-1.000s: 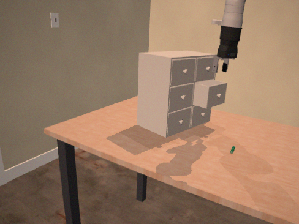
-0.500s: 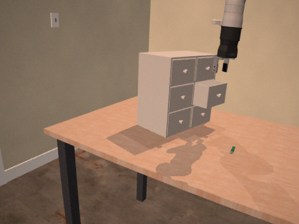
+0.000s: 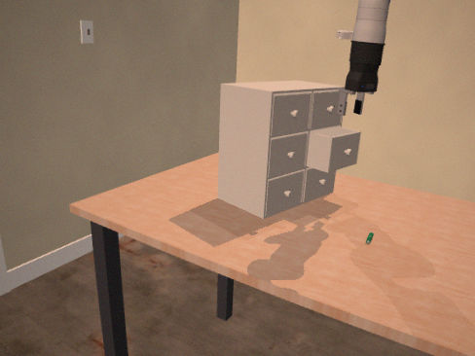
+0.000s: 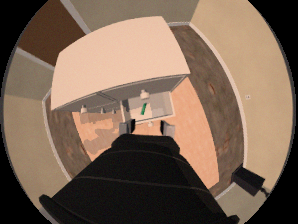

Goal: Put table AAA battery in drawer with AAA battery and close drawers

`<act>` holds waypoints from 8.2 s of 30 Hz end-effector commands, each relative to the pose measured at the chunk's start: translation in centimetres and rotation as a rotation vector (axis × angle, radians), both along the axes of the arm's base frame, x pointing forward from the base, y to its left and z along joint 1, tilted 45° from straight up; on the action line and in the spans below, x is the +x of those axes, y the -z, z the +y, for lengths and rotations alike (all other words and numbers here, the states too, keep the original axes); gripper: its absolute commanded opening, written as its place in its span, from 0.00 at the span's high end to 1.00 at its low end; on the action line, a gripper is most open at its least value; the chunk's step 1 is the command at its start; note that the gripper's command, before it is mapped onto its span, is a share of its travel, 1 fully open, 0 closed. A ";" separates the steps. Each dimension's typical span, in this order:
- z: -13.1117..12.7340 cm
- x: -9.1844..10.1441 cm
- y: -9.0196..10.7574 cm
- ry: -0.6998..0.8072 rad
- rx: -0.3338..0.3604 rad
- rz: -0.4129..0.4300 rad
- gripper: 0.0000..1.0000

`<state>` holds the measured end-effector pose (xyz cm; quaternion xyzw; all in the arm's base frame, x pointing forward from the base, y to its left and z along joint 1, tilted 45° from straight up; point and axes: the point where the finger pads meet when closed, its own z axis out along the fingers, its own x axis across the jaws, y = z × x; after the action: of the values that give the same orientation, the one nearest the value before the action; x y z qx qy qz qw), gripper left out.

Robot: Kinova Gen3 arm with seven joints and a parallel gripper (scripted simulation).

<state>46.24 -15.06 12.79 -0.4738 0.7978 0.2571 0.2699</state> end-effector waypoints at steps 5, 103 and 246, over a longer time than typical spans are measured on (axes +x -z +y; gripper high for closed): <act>-0.1 0.0 -0.1 0.013 0.001 0.010 0.00; -2.0 -4.5 -3.0 0.847 0.195 0.807 0.00; -4.7 -10.9 -7.3 2.060 0.478 1.966 0.00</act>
<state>35.33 -19.66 20.03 0.7215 0.5776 0.2927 -0.2454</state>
